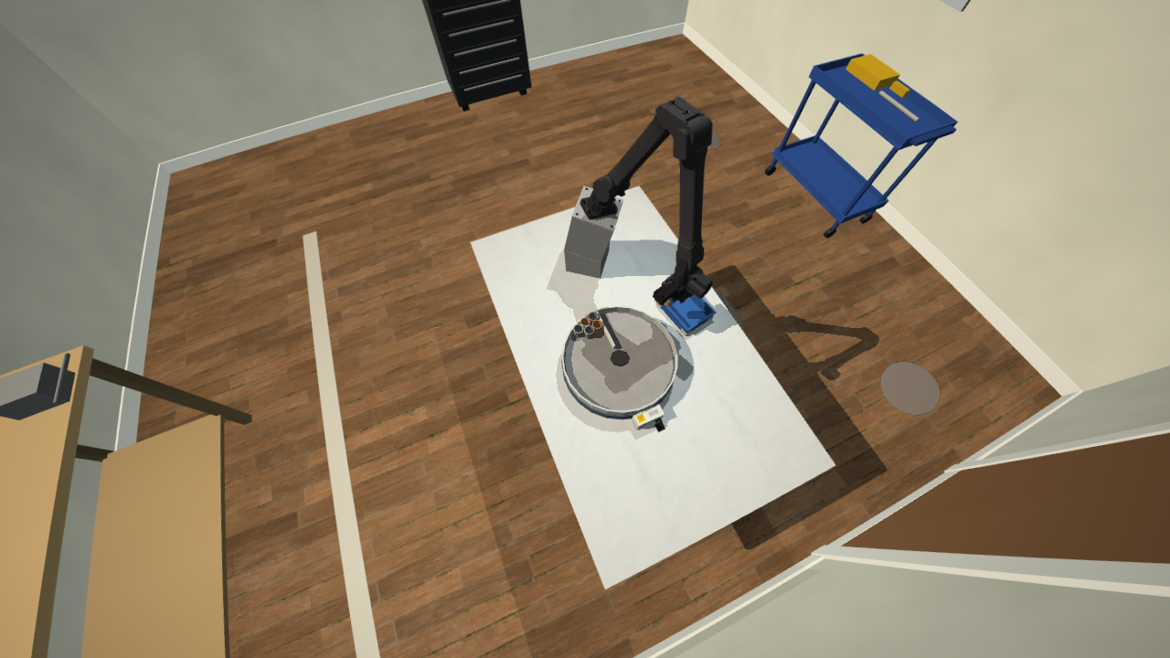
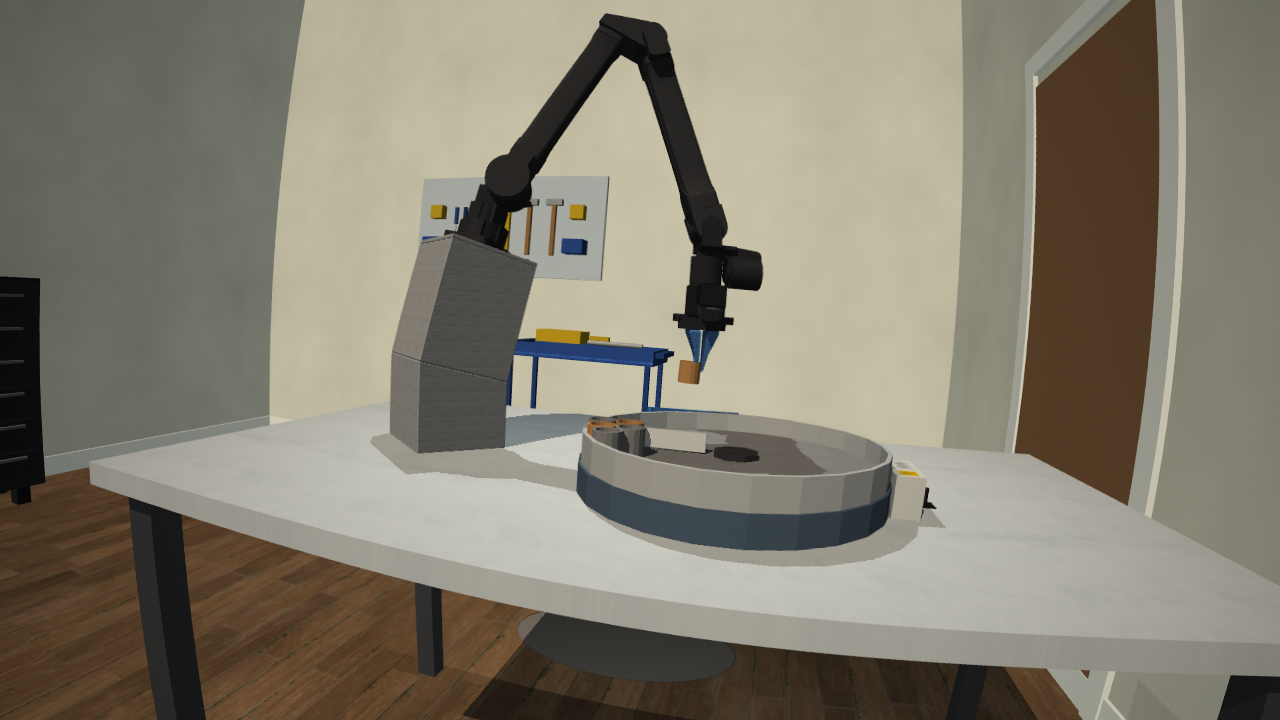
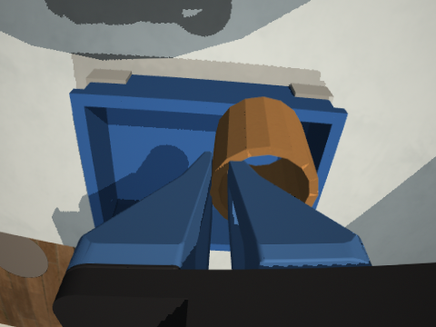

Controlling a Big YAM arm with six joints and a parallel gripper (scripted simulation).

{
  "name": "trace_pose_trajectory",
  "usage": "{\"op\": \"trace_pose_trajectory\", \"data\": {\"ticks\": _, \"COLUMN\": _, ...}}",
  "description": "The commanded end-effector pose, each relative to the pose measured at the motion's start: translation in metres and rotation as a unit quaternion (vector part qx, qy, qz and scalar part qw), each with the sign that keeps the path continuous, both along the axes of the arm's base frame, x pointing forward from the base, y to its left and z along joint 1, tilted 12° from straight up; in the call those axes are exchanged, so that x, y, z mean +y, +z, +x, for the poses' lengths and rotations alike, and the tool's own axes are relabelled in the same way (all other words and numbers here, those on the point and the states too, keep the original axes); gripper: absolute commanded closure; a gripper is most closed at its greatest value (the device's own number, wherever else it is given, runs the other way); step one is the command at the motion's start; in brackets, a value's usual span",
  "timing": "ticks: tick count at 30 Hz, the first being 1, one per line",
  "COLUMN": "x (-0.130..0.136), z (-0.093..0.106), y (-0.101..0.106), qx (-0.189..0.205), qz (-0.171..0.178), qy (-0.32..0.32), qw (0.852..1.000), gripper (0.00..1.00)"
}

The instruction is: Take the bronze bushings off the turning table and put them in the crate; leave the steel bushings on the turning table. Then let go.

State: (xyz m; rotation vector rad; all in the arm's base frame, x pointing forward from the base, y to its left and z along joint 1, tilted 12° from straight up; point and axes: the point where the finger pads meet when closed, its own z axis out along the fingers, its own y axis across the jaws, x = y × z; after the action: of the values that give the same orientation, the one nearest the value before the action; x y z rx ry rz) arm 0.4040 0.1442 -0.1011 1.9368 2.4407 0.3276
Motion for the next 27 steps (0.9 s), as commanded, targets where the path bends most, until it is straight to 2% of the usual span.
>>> {"op": "trace_pose_trajectory", "data": {"ticks": 1, "x": 0.034, "z": 0.013, "y": 0.011, "qx": -0.003, "qz": 0.006, "qy": -0.029, "qw": 1.000, "gripper": 1.00}}
{"op": "trace_pose_trajectory", "data": {"ticks": 4, "x": 0.059, "z": 0.012, "y": 0.013, "qx": 0.000, "qz": 0.005, "qy": -0.029, "qw": 1.000, "gripper": 1.00}}
{"op": "trace_pose_trajectory", "data": {"ticks": 6, "x": 0.059, "z": 0.012, "y": 0.013, "qx": 0.000, "qz": 0.005, "qy": -0.029, "qw": 1.000, "gripper": 1.00}}
{"op": "trace_pose_trajectory", "data": {"ticks": 7, "x": 0.068, "z": 0.016, "y": 0.021, "qx": -0.007, "qz": 0.009, "qy": -0.029, "qw": 1.000, "gripper": 1.00}}
{"op": "trace_pose_trajectory", "data": {"ticks": 9, "x": 0.079, "z": 0.013, "y": 0.016, "qx": 0.000, "qz": 0.006, "qy": -0.029, "qw": 1.000, "gripper": 1.00}}
{"op": "trace_pose_trajectory", "data": {"ticks": 13, "x": 0.096, "z": 0.014, "y": 0.020, "qx": -0.002, "qz": 0.007, "qy": -0.029, "qw": 1.000, "gripper": 1.00}}
{"op": "trace_pose_trajectory", "data": {"ticks": 15, "x": 0.102, "z": 0.018, "y": 0.031, "qx": -0.010, "qz": 0.012, "qy": -0.029, "qw": 0.999, "gripper": 1.00}}
{"op": "trace_pose_trajectory", "data": {"ticks": 19, "x": 0.094, "z": 0.023, "y": 0.029, "qx": -0.009, "qz": 0.011, "qy": -0.041, "qw": 0.999, "gripper": 1.00}}
{"op": "trace_pose_trajectory", "data": {"ticks": 23, "x": 0.093, "z": 0.016, "y": 0.025, "qx": -0.003, "qz": 0.008, "qy": -0.039, "qw": 0.999, "gripper": 1.00}}
{"op": "trace_pose_trajectory", "data": {"ticks": 24, "x": 0.100, "z": 0.012, "y": 0.025, "qx": -0.003, "qz": 0.008, "qy": -0.030, "qw": 1.000, "gripper": 1.00}}
{"op": "trace_pose_trajectory", "data": {"ticks": 27, "x": 0.099, "z": 0.013, "y": 0.025, "qx": -0.004, "qz": 0.008, "qy": -0.029, "qw": 1.000, "gripper": 1.00}}
